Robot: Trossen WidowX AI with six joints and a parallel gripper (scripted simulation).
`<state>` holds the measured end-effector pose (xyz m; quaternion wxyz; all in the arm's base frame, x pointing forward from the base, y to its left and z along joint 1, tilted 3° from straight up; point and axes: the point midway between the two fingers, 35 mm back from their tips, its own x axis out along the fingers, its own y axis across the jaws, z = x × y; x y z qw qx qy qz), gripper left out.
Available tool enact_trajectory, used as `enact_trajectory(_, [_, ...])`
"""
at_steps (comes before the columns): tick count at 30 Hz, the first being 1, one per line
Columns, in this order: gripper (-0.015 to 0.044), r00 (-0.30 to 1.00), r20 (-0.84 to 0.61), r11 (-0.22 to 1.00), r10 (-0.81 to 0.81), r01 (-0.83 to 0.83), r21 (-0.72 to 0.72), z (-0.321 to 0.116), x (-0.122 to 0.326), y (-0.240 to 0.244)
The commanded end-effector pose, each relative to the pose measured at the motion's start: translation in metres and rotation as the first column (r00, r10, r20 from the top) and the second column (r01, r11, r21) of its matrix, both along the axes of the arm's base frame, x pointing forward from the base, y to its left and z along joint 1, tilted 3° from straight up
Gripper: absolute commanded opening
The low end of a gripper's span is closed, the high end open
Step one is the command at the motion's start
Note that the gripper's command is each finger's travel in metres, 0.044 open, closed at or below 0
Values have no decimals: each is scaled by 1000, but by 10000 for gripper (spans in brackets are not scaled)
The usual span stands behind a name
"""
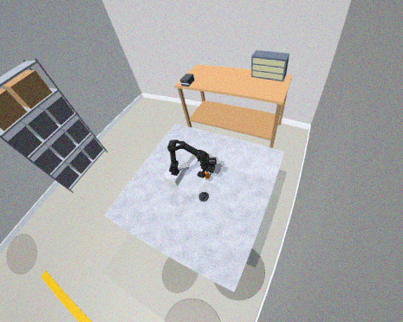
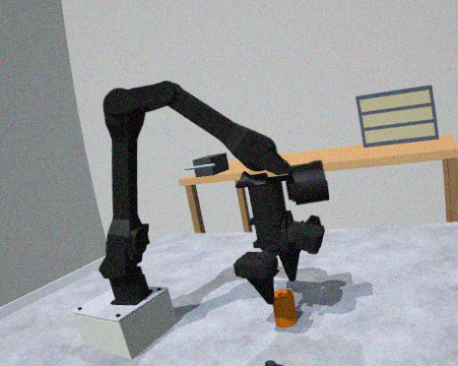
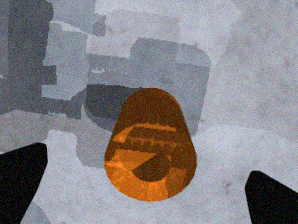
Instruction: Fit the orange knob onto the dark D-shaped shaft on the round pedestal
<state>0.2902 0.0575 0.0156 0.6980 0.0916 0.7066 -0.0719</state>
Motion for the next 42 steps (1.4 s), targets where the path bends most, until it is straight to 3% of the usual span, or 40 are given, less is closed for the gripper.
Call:
enact_trajectory(1, [440, 1000, -2, 1000, 4, -4, 1, -6, 0, 0])
enact_trajectory(34, [440, 1000, -3, 1000, 4, -4, 1, -56, -2, 1])
enact_trajectory(42, [230, 1000, -3, 1000, 4, -4, 1, -56, -2, 1])
